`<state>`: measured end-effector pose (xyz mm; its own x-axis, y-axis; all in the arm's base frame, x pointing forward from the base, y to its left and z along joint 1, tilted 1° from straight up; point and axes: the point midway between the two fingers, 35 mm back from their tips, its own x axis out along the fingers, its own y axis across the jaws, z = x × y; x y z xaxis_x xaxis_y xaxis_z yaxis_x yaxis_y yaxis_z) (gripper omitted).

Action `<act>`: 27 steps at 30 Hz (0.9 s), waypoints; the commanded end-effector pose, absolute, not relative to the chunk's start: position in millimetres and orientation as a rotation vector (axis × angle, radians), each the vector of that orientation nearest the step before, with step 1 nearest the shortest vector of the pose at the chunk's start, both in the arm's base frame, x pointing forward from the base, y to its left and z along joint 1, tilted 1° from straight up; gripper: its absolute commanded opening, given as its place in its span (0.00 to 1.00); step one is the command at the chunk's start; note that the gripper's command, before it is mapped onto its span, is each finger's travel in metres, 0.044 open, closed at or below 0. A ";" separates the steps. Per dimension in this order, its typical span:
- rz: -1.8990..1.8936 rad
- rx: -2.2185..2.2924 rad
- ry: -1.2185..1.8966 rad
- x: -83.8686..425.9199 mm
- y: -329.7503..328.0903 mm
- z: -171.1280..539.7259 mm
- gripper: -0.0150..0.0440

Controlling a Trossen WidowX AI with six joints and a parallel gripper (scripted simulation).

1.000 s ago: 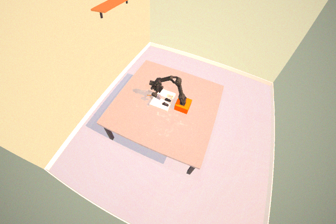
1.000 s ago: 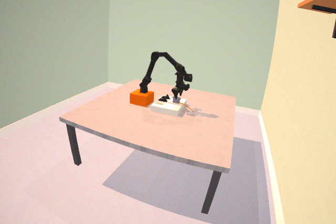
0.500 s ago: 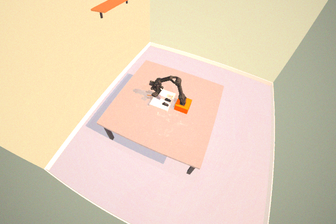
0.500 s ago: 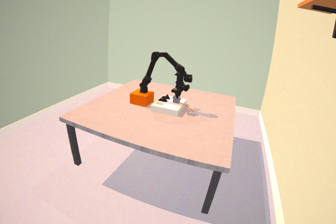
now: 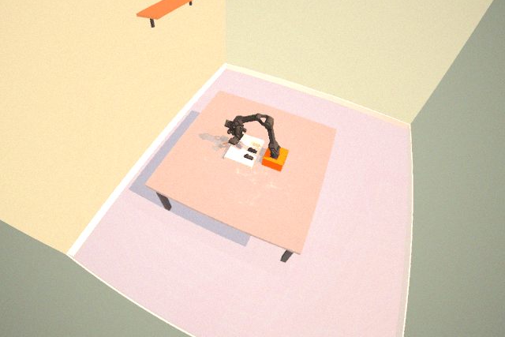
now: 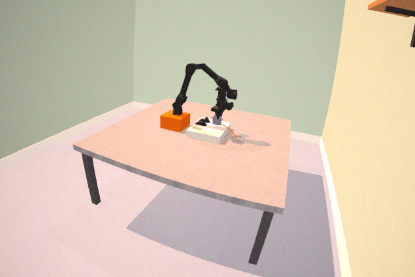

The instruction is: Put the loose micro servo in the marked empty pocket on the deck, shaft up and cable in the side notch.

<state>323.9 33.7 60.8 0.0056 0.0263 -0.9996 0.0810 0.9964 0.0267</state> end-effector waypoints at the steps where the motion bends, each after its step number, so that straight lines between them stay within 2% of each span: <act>1: -0.044 0.087 1.548 322.3 33.4 71.2 0.25; 18: -0.044 0.087 1.549 319.1 34.0 71.1 0.25; 27: -0.044 0.087 1.550 293.9 34.1 70.3 0.25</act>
